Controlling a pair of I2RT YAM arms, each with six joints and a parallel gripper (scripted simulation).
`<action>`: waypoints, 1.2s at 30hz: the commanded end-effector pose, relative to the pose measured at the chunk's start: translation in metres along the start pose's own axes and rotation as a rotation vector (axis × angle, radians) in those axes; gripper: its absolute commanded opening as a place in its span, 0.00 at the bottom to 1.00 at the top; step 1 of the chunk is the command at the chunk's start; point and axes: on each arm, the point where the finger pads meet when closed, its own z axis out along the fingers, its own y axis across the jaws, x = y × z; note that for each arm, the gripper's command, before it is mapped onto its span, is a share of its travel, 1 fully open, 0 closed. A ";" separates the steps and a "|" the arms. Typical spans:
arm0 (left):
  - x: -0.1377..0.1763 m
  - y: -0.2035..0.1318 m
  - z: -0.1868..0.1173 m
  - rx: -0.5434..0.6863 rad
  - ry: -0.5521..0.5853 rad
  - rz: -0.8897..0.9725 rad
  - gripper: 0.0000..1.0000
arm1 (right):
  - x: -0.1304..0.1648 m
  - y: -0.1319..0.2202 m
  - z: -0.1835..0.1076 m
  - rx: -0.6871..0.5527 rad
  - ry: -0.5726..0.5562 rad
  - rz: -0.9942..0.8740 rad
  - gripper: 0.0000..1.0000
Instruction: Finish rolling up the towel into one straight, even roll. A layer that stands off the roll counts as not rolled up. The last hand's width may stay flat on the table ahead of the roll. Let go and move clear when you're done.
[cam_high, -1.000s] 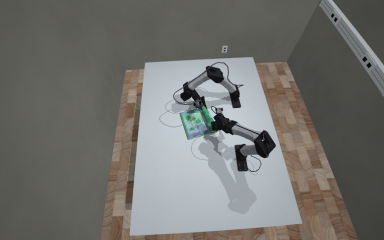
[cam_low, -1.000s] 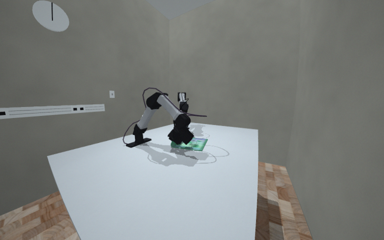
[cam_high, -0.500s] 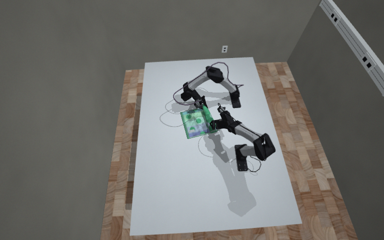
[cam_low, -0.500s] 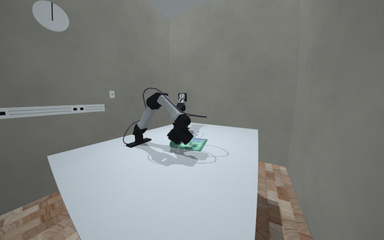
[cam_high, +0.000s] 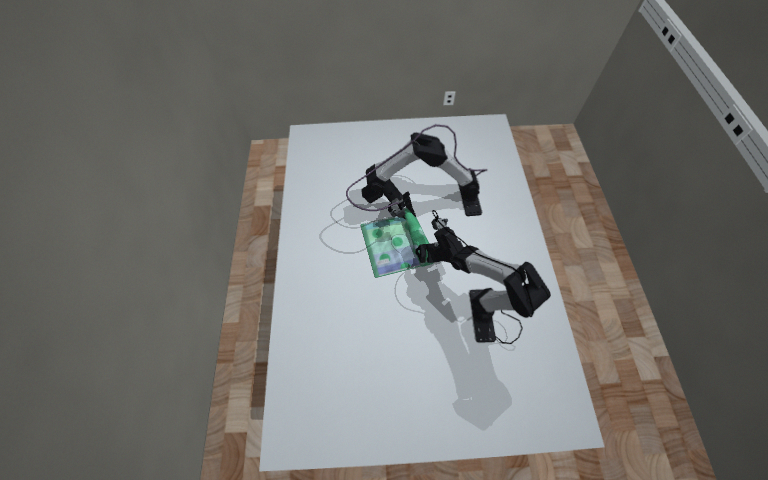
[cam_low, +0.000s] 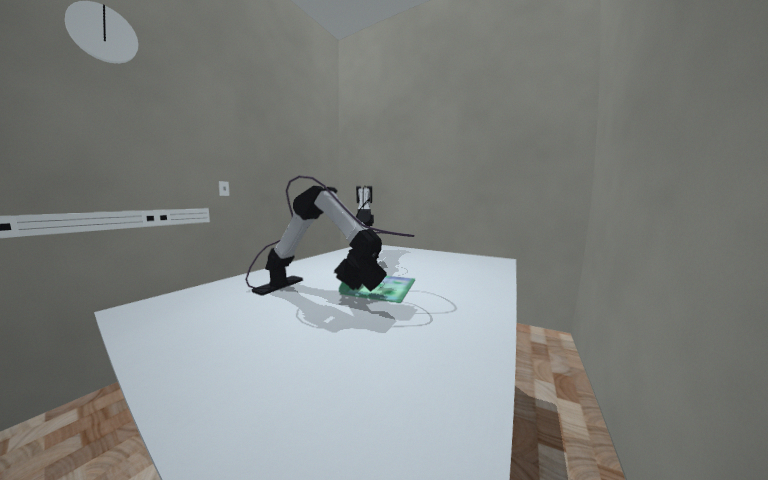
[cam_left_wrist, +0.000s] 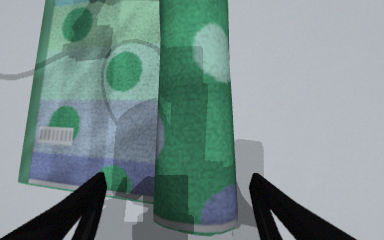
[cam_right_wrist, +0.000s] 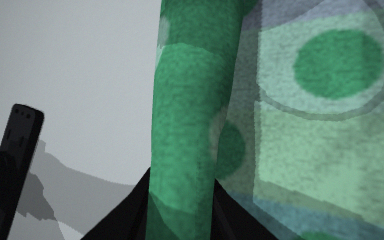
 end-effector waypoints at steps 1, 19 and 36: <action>0.004 -0.003 0.016 -0.006 -0.037 0.005 0.98 | 0.004 -0.003 0.004 -0.010 0.010 0.013 0.34; 0.011 -0.008 0.038 -0.005 -0.038 0.006 0.72 | 0.004 -0.003 0.004 -0.010 0.010 0.013 0.34; 0.011 -0.008 0.038 -0.005 -0.038 0.006 0.38 | 0.004 -0.003 0.004 -0.010 0.010 0.013 0.34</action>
